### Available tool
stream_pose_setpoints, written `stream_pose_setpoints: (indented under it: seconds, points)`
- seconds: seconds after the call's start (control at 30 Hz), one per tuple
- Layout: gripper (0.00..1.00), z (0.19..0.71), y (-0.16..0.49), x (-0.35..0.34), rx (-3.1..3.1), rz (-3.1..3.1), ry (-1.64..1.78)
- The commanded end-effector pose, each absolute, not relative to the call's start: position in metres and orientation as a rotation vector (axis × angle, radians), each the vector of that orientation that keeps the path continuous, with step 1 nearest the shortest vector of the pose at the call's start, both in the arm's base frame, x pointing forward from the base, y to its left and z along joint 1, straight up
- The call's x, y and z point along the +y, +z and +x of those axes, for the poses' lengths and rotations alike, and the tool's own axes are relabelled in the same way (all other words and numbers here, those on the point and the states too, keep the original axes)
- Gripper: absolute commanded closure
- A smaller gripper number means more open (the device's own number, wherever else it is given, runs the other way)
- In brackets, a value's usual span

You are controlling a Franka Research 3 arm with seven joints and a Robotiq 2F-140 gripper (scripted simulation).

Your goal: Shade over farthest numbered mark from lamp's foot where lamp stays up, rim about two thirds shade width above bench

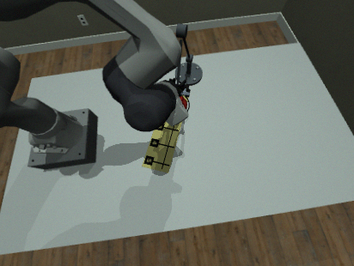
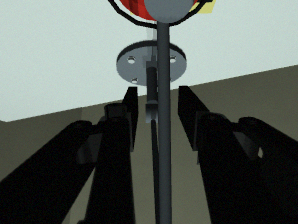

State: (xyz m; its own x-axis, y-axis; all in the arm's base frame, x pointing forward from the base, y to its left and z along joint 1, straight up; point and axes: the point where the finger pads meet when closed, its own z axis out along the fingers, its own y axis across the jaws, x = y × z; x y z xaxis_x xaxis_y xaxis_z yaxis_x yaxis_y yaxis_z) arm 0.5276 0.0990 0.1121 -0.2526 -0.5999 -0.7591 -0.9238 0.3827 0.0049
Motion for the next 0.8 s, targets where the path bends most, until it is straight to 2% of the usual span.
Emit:
stream_pose_setpoints:
  seconds: [0.0,0.77]
  points:
    - [0.0,0.5291,0.1135,0.0963,1.963,-1.305,0.601]
    - [0.0,0.5265,0.1117,0.102,1.96,-1.313,0.611]
